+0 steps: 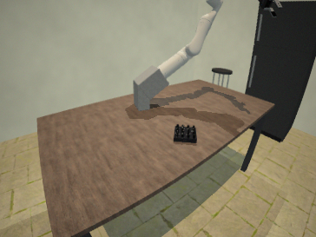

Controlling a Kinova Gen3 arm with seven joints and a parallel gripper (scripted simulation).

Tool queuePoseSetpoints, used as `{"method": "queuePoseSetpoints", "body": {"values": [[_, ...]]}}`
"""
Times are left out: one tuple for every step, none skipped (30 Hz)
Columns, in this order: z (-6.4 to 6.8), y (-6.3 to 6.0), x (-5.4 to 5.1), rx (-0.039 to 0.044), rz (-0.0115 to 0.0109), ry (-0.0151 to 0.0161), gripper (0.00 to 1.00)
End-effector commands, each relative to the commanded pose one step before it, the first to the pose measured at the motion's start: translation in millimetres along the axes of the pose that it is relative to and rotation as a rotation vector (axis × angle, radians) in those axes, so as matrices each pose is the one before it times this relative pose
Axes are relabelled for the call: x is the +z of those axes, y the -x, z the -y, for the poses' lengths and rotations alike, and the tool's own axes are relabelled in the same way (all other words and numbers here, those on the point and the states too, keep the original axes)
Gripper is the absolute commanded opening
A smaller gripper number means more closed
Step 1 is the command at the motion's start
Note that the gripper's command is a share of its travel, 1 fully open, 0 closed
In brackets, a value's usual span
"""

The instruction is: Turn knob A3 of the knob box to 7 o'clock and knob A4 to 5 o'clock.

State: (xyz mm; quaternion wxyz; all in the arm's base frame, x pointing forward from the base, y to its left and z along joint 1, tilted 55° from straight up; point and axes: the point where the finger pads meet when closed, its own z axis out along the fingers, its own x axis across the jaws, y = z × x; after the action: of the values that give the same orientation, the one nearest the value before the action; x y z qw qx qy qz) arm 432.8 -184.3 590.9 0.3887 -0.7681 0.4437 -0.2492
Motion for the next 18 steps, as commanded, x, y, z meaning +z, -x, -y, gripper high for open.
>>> {"method": "queuePoseSetpoints", "body": {"values": [[1.8, 1.29, 1.15, -0.00314, 0.00594, -0.00357, 1.0], [0.0, 0.0, 0.0, 0.0, 0.0, 0.0, 1.0], [0.0, 0.0, 0.0, 0.0, 0.0, 0.0, 1.0], [0.0, 0.0, 0.0, 0.0, 0.0, 0.0, 1.0], [-14.11, -13.13, 8.44, 0.05656, 0.00272, 0.00316, 1.0], [0.0, 0.0, 0.0, 0.0, 0.0, 0.0, 1.0], [0.0, 0.0, 0.0, 0.0, 0.0, 0.0, 1.0], [0.0, 0.0, 0.0, 0.0, 0.0, 0.0, 1.0], [0.0, 0.0, 0.0, 0.0, 0.0, 0.0, 1.0], [0.0, 0.0, 0.0, 0.0, 0.0, 0.0, 1.0], [0.0, 0.0, 0.0, 0.0, 0.0, 0.0, 1.0], [0.0, 0.0, 0.0, 0.0, 0.0, 0.0, 1.0], [0.0, 0.0, 0.0, 0.0, 0.0, 0.0, 1.0], [0.0, 0.0, 0.0, 0.0, 0.0, 0.0, 1.0], [0.0, 0.0, 0.0, 0.0, 0.0, 0.0, 1.0], [0.0, 0.0, 0.0, 0.0, 0.0, 0.0, 1.0], [-13.8, -13.13, 9.21, 0.05613, 0.00358, 0.00407, 1.0], [0.0, 0.0, 0.0, 0.0, 0.0, 0.0, 1.0]]}}
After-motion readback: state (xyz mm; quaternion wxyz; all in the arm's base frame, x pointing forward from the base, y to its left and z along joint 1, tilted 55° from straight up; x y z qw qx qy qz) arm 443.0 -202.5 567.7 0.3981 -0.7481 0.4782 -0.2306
